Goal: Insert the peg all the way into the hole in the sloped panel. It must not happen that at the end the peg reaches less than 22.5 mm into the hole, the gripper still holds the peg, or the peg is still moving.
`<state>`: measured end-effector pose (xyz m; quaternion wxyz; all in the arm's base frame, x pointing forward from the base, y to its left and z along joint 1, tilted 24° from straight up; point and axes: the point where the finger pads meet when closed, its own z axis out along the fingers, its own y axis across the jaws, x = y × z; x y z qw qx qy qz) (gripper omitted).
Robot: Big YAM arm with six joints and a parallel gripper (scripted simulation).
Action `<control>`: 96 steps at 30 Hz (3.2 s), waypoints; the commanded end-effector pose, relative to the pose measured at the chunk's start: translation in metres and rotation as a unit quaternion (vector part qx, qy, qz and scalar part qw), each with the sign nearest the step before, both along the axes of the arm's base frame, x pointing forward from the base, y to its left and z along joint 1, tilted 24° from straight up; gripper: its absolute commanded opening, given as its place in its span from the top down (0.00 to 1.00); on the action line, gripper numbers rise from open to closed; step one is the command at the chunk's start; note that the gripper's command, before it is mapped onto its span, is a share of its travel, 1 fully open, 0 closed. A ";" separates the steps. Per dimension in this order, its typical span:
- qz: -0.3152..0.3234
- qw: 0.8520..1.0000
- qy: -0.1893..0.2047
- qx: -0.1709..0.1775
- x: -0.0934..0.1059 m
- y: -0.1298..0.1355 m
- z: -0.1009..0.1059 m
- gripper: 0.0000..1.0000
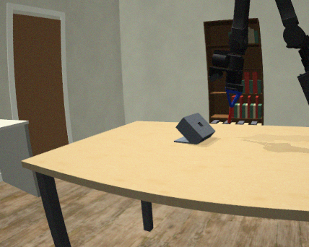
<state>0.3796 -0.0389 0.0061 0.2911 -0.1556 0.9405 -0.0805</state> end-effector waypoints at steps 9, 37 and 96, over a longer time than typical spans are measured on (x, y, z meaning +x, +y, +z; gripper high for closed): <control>-0.024 0.998 -0.062 0.016 0.006 0.018 0.015 1.00; -0.064 0.985 -0.147 0.060 0.000 0.047 0.027 1.00; -0.101 0.950 -0.258 0.146 -0.006 0.076 0.043 1.00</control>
